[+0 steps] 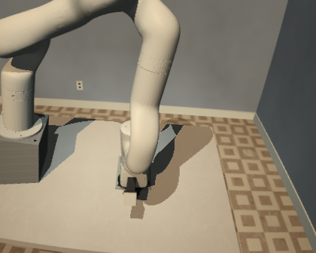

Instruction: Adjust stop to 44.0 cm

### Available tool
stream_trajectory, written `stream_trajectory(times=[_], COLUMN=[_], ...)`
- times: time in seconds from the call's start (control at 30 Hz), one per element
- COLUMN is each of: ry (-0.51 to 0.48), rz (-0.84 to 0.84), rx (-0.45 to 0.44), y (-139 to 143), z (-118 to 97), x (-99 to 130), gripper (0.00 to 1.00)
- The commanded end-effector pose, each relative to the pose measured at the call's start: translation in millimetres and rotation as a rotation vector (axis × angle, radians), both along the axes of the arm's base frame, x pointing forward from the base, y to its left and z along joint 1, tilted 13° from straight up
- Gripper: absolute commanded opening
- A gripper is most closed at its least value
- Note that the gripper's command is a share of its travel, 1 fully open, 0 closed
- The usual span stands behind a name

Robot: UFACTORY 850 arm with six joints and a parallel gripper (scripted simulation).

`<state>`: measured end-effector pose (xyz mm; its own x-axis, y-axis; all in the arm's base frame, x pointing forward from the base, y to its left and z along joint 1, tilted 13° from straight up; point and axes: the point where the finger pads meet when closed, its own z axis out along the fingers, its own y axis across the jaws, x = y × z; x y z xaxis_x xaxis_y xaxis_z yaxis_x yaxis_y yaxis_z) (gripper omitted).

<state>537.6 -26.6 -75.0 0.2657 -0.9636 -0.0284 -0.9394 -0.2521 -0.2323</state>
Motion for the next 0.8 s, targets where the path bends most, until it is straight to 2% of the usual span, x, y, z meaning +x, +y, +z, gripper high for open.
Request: stream_trajectory(times=[0.0,0.53,0.77], ry=[0.002,0.002,0.002], rz=[0.000,0.000,0.000], rx=[0.002,0.002,0.002], y=[1,1,-3], z=[6,31,52], x=[5,9,-3], gripper=[0.06,0.06,0.06])
